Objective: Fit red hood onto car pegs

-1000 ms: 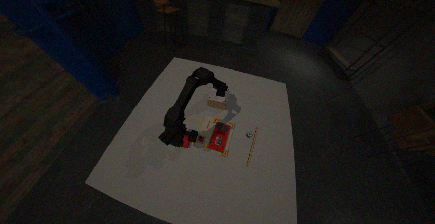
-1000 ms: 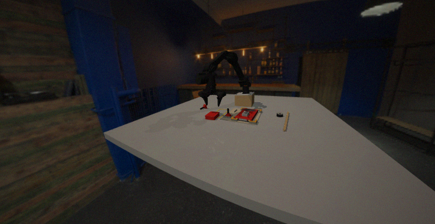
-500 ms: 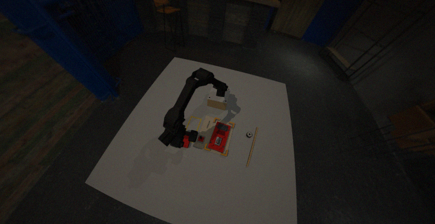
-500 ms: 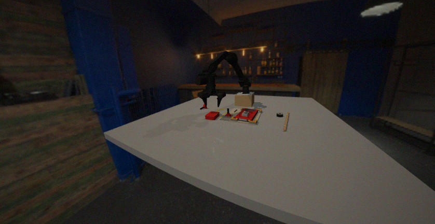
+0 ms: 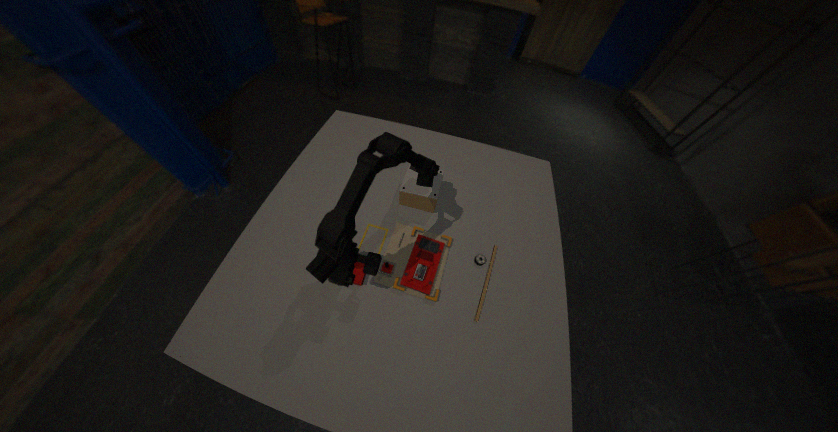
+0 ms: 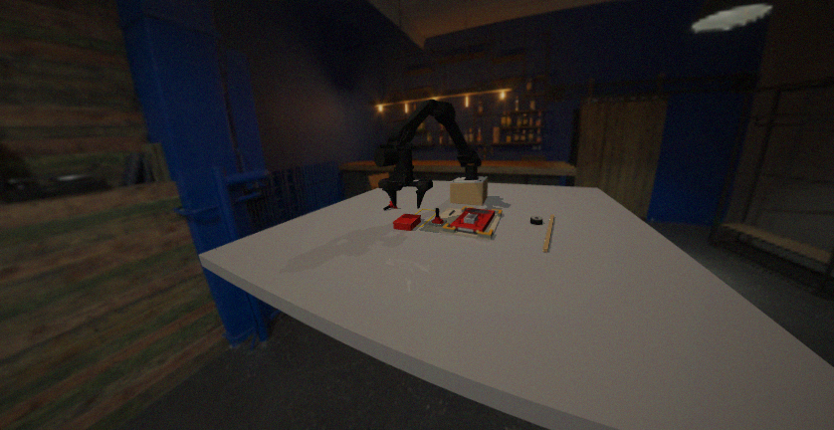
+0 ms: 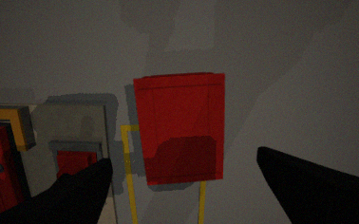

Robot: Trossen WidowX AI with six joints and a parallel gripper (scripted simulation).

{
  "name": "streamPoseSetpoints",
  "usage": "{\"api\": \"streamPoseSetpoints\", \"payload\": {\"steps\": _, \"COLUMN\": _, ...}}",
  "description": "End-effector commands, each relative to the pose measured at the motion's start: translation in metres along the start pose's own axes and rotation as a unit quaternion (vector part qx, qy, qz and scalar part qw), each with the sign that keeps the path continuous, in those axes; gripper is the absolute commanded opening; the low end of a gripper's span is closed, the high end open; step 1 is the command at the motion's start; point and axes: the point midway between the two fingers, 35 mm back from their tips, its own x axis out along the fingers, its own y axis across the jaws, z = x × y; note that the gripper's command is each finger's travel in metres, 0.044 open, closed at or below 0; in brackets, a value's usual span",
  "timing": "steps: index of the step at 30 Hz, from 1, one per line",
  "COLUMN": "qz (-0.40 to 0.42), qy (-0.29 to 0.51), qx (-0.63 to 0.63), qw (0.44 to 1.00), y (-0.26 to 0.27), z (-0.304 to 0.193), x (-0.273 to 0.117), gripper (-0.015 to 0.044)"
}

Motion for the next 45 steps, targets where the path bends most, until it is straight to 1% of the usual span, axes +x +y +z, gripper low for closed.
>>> {"api": "streamPoseSetpoints", "payload": {"steps": 1, "qz": -0.001, "qy": 0.002, "qx": -0.003, "qw": 1.0, "y": 0.0, "z": -0.001, "x": 0.004, "gripper": 0.044}}
{"api": "streamPoseSetpoints", "payload": {"steps": 45, "qz": -0.001, "qy": 0.002, "qx": -0.003, "qw": 1.0, "y": -0.001, "z": -0.002, "x": 0.033, "gripper": 0.044}}
